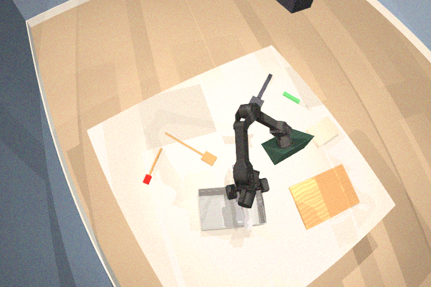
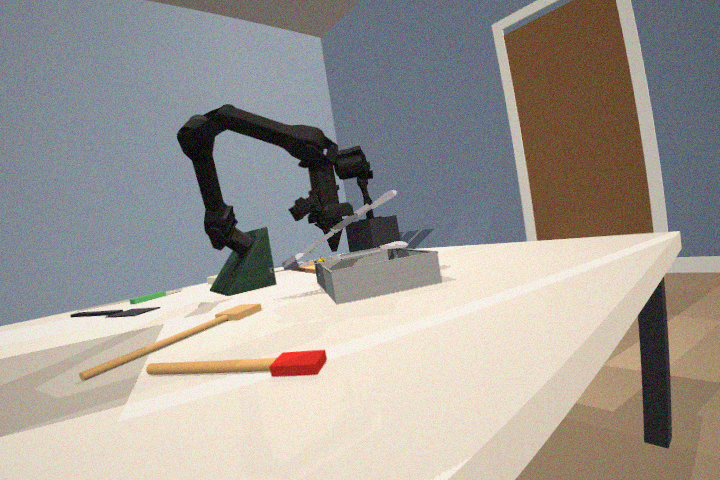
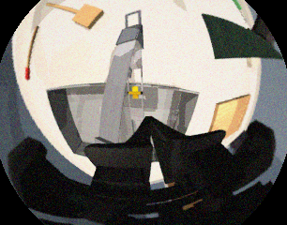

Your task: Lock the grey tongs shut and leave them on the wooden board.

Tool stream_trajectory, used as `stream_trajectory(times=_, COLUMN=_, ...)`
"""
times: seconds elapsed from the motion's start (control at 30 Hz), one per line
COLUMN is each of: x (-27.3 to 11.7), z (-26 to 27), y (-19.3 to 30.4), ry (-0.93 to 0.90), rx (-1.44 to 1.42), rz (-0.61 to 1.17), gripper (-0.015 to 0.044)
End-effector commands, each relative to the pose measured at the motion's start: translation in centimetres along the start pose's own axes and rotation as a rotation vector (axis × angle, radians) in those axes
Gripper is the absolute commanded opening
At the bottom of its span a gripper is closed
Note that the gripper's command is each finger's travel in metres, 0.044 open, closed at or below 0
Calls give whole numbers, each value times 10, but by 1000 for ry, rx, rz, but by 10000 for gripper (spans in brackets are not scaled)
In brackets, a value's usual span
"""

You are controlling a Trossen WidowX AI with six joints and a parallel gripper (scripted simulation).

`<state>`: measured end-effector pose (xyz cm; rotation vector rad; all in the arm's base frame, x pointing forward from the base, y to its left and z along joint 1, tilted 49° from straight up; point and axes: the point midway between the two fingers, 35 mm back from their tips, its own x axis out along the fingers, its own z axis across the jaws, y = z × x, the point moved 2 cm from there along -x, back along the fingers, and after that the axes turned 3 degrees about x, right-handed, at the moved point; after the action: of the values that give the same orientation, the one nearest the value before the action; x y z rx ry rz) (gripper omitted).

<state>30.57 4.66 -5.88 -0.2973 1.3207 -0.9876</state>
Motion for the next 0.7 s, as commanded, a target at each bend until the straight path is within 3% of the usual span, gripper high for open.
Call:
stream_trajectory(times=0.0, x=-1, z=9, y=1, ry=-5, rx=-1, rz=-1, gripper=-150)
stream_trajectory(times=0.67, x=0, z=43, y=0, ry=-7, rx=0, rz=-3, gripper=-150)
